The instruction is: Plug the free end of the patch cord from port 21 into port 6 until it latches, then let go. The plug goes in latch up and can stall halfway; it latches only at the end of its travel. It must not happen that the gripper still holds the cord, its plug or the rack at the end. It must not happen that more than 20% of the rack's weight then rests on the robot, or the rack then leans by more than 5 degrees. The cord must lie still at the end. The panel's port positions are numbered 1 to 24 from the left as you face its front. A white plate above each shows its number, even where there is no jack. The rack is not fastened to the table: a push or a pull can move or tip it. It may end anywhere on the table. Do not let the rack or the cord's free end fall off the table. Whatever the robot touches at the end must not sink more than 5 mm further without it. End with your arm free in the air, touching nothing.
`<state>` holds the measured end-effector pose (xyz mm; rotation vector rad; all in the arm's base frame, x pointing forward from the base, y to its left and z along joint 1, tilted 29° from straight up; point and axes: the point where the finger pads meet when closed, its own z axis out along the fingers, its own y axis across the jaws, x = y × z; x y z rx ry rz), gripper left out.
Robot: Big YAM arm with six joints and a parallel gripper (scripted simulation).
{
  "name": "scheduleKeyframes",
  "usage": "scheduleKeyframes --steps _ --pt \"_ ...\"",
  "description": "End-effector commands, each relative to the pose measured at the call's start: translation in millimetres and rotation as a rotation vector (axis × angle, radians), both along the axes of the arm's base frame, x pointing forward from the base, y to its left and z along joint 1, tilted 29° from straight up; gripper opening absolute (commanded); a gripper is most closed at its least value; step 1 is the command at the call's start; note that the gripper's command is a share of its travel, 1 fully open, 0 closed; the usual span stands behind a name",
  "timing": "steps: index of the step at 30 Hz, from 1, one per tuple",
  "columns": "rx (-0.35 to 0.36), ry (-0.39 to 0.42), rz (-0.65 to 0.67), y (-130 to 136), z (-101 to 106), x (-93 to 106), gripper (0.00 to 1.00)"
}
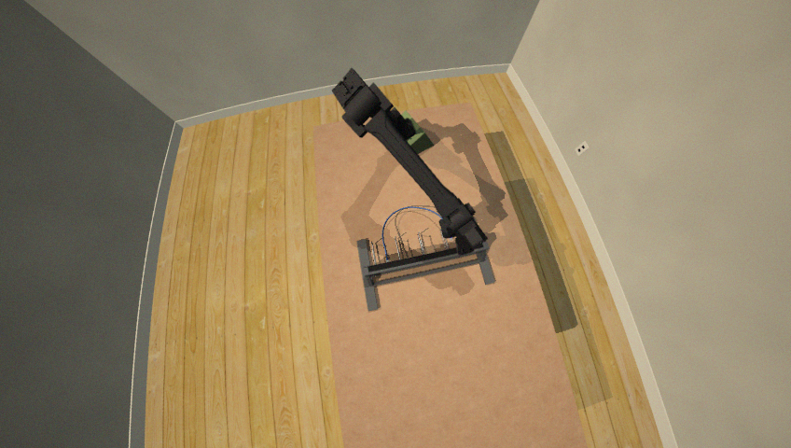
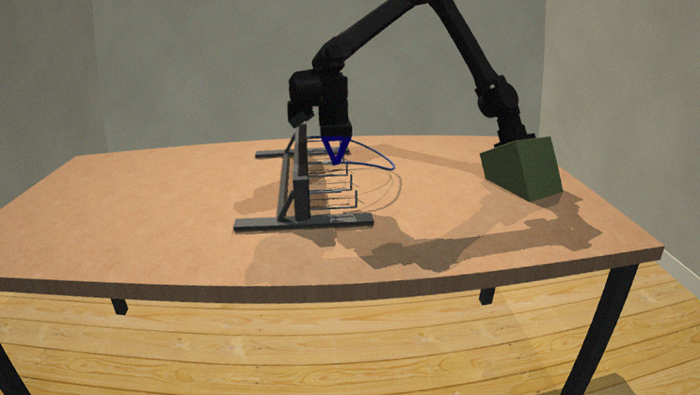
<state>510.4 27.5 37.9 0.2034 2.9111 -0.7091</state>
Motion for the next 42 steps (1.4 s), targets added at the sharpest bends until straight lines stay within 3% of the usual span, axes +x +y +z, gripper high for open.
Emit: scheduleKeyframes --steps 1,15,42 --pt "0.004 -0.036 0.006 -2 8 23.3 0.00" --pt "0.003 -0.031 0.009 -3 4 25.8 0.00" --pt "-0.005 0.007 0.018 -3 -9 11.3 0.00"
